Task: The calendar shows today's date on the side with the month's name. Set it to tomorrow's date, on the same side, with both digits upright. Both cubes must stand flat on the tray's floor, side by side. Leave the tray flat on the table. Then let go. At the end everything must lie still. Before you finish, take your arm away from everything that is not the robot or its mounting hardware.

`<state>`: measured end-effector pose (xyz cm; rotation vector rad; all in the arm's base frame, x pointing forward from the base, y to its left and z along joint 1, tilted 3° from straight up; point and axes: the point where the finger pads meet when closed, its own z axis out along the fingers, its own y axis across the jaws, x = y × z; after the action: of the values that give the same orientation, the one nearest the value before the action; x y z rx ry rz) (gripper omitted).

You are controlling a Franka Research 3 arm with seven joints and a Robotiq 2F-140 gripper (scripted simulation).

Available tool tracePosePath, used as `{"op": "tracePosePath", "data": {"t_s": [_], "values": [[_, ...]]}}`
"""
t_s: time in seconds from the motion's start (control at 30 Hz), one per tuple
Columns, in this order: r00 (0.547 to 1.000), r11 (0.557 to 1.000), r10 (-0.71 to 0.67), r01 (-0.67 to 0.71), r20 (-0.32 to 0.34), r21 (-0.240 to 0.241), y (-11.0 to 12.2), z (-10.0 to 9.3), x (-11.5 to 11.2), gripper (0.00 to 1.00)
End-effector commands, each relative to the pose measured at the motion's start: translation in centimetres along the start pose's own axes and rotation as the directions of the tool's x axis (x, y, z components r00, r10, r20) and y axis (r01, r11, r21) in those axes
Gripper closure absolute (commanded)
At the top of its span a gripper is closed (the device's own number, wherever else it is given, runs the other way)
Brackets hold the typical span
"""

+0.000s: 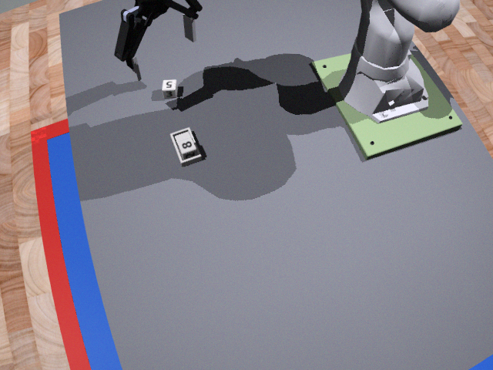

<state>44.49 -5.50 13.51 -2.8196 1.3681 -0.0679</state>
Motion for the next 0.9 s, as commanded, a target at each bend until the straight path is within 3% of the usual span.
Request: {"op": "tracePosePath", "data": {"t_s": [0.0, 0.23, 0.8, 0.87], "values": [[0.985, 0.985, 0.173, -0.173, -0.013, -0.004, -0.05, 0.17, -0.07, 0.00], [0.967, 0.967, 0.253, -0.253, -0.013, -0.003, -0.03, 0.23, -0.07, 0.00], [0.862, 0.862, 0.507, -0.508, -0.014, 0.000, 0.04, 0.44, -0.07, 0.00], [0.830, 0.830, 0.558, -0.558, -0.014, 0.001, 0.05, 0.48, -0.07, 0.00]]}}
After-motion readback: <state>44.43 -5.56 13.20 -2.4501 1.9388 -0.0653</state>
